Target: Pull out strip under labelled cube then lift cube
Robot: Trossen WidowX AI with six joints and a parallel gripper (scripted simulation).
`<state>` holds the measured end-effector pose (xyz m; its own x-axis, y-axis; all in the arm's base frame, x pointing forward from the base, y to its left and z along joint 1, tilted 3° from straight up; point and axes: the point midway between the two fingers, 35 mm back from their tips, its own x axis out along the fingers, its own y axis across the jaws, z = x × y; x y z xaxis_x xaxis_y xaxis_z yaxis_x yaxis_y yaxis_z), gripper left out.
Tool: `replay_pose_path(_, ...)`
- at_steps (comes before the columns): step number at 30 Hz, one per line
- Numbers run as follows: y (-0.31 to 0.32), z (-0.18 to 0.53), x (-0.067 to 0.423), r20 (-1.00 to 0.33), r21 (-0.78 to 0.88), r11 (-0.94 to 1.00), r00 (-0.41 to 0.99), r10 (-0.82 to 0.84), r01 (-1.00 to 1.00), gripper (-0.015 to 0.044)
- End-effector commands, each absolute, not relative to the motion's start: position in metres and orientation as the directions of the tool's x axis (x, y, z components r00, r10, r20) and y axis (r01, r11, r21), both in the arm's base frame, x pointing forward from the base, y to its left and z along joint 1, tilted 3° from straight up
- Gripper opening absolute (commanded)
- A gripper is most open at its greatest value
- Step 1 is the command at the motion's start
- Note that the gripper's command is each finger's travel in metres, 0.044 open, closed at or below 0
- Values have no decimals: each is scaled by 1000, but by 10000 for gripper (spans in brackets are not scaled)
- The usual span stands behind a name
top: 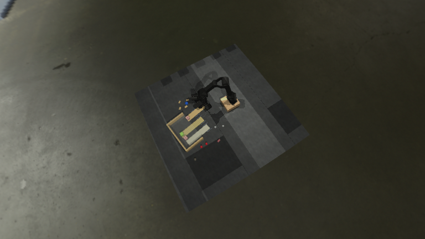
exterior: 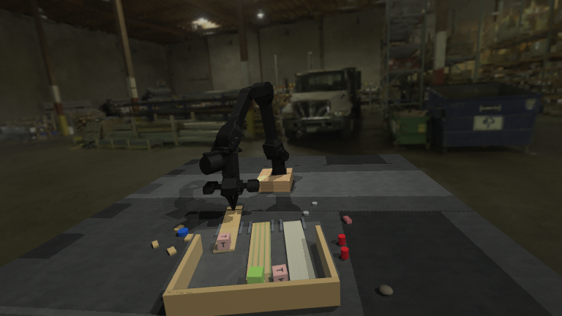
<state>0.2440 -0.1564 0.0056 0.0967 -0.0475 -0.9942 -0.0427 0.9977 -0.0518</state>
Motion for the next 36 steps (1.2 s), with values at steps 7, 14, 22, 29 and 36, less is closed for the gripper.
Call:
replay_pose_path(7, -155, -3, 221, -997, -37, 998, 67, -34, -41, 0)
replay_pose_path(14, -156, -3, 211, -997, -37, 998, 66, -34, -41, 0)
replay_pose_path(22, -156, -4, 202, -997, -37, 998, 65, -35, -41, 0)
replay_pose_path(29, -156, -4, 202, -997, -37, 998, 65, -35, -41, 0)
replay_pose_path(36, -156, -4, 202, -997, -37, 998, 65, -35, -41, 0)
